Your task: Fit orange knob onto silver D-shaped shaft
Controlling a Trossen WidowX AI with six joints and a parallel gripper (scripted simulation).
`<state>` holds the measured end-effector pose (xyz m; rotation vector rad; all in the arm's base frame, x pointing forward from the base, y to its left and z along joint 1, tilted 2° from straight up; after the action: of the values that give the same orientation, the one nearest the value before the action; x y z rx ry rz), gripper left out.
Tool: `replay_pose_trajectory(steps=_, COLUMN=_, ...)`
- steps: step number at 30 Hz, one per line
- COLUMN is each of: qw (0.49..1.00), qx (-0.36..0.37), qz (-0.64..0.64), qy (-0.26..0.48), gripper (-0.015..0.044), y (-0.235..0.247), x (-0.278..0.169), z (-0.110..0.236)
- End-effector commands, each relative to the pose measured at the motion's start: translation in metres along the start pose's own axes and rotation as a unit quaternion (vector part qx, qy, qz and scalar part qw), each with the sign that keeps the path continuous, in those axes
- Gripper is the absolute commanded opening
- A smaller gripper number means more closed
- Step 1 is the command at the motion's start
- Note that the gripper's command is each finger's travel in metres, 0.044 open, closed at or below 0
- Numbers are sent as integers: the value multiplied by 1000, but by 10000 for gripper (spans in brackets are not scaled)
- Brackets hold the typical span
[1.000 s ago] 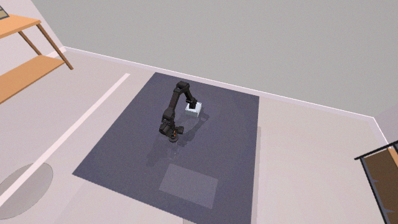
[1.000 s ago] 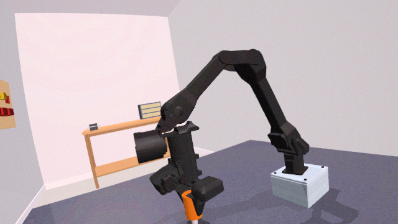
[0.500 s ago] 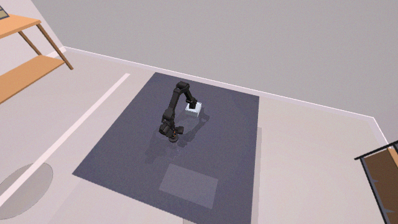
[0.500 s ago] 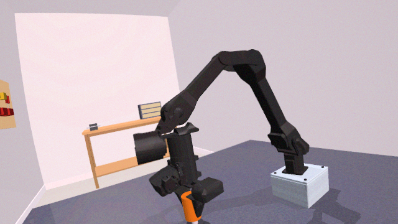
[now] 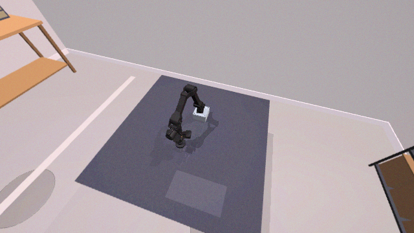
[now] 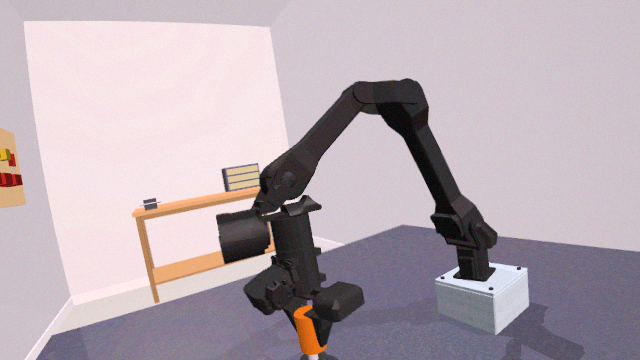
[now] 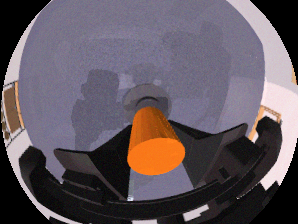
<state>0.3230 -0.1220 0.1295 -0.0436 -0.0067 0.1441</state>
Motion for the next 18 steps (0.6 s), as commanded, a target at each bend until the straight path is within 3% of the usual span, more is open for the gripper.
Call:
replay_pose_trajectory(steps=1, qw=999, qx=-3, qz=52, qy=-3, gripper=0, y=0, x=0, z=4)
replay_pose_trajectory(steps=18, qw=997, qx=-3, qz=73, qy=-3, gripper=0, y=-2, x=3, z=-2)
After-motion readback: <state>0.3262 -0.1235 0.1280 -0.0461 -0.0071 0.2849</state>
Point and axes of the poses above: the point midway between the two fingers, 35 mm back from their tips, its own z axis back along the fingers, its own y axis across the jaws, x = y × z, the point moved 9 cm from there along z, back along the fingers, and after that the axes turned 5 degrees about z, right-handed, at the moved point
